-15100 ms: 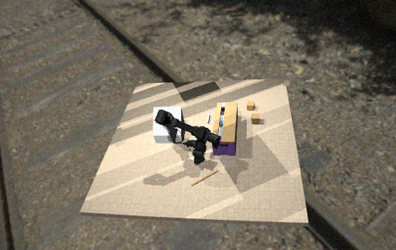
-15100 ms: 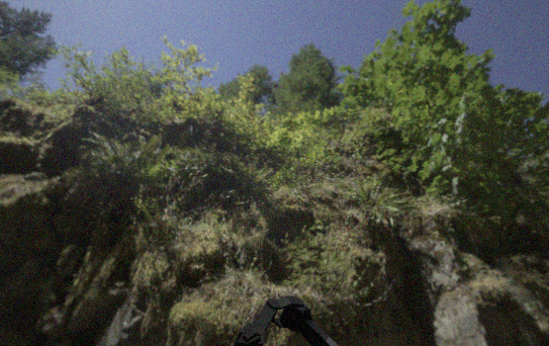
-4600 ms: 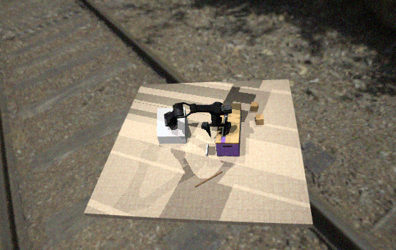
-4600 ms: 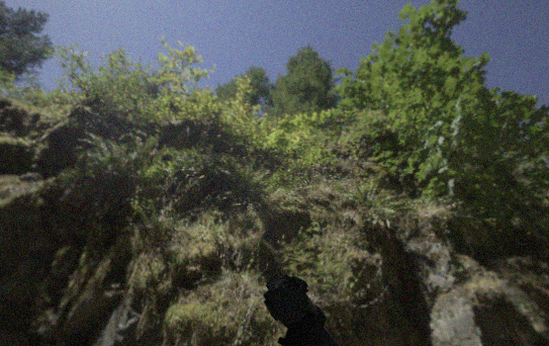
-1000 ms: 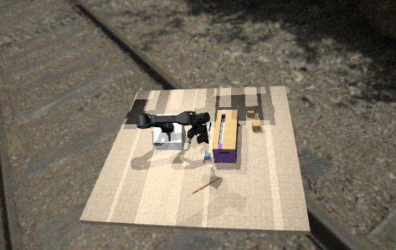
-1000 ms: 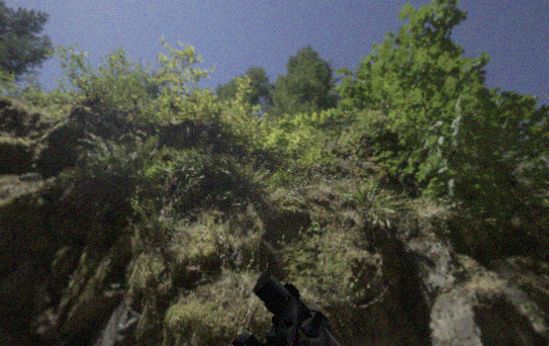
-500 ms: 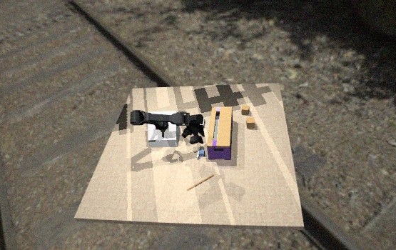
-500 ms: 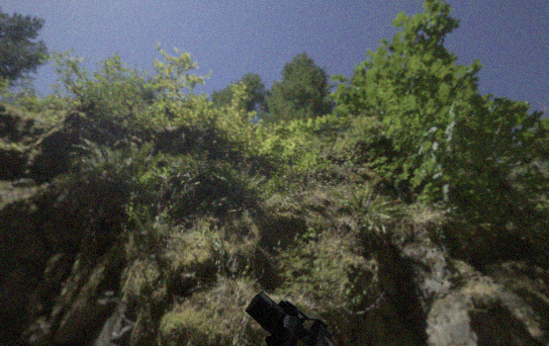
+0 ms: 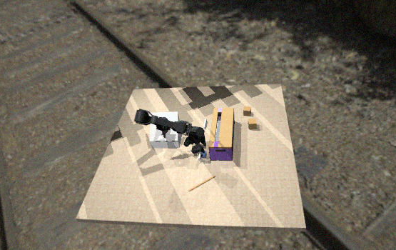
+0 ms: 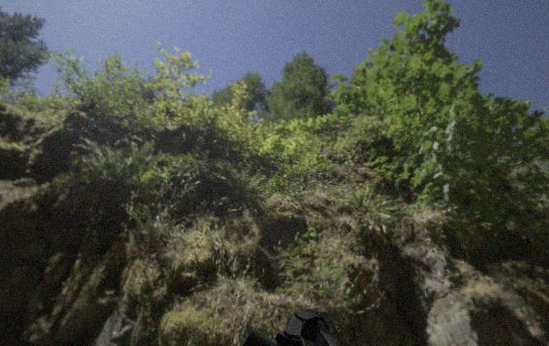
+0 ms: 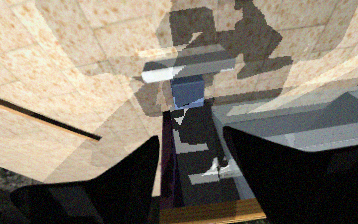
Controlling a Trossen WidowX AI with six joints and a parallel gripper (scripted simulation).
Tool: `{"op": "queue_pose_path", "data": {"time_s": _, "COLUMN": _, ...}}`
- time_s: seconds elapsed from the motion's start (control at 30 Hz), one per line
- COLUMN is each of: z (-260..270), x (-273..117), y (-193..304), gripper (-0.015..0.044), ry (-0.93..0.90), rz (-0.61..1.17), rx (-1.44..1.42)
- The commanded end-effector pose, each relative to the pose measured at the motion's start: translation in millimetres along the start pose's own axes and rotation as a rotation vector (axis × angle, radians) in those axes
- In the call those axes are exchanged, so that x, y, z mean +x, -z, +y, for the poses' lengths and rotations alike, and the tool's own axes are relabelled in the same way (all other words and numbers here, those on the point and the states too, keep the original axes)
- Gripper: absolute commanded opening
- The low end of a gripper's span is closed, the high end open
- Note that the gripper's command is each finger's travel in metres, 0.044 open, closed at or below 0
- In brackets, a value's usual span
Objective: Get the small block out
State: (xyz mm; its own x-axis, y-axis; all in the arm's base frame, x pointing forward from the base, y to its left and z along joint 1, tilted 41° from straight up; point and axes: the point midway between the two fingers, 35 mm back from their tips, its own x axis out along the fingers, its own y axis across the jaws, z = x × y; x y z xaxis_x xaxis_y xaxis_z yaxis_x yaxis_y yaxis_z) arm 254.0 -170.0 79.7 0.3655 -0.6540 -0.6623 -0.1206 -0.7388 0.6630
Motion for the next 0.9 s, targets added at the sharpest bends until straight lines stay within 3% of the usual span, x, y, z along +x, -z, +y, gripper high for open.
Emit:
{"op": "queue_pose_path", "data": {"time_s": 0.0, "z": -2, "x": 8, "y": -5, "gripper": 0.0285, "ry": 0.007, "rz": -0.007, "rx": -0.011}}
{"op": "queue_pose_path", "data": {"time_s": 0.87, "z": -3, "x": 46, "y": -20, "gripper": 0.0285, "ry": 0.006, "rz": -0.008, "rx": -0.012}}
